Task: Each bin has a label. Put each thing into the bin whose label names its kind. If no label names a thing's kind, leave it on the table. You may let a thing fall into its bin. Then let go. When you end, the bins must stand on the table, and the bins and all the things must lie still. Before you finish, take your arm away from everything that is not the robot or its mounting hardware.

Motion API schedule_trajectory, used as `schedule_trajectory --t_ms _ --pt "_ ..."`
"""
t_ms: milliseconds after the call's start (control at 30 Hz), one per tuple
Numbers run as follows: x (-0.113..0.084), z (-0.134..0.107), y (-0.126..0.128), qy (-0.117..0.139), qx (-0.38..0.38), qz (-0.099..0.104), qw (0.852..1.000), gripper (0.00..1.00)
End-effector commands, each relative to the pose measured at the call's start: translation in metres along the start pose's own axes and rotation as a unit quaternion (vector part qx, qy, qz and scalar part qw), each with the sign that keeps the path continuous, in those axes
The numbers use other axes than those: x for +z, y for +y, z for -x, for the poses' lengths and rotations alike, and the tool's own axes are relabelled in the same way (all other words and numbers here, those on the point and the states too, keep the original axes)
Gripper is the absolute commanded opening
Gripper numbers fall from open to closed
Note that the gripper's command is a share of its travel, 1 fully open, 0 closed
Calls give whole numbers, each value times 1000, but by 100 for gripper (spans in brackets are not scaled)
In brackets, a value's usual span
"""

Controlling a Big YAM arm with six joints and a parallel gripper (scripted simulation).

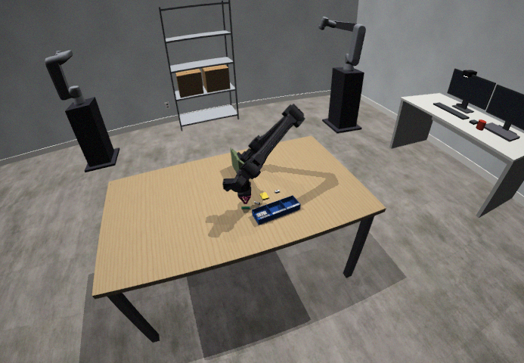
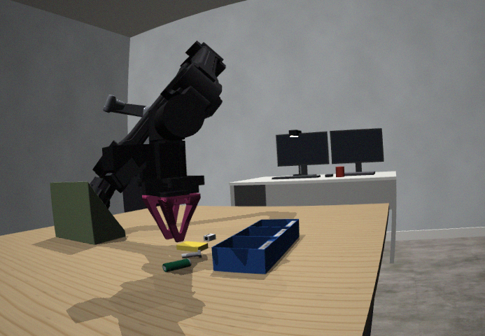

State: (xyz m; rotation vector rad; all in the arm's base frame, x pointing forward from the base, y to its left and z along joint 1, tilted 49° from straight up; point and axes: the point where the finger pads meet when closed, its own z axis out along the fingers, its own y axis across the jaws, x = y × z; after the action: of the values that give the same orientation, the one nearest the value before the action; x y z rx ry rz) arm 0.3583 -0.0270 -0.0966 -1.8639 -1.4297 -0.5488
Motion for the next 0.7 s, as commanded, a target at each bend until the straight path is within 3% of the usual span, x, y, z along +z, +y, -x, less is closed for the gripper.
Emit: schedule_trajectory --t_ms 0,200,233,300,333,367,667 --pt "18 4 5 -4 6 0 1000 28" --pt "41 4 6 -4 6 0 1000 28" --pt "35 2 19 -7 -3 9 1000 28" --pt "35 2 19 -7 -3 9 1000 28" --pt "16 6 27 -5 0 32 999 28" --pt "14 5 30 -6 -2 35 999 28" --pt "30 -6 10 -7 -4 12 1000 28"
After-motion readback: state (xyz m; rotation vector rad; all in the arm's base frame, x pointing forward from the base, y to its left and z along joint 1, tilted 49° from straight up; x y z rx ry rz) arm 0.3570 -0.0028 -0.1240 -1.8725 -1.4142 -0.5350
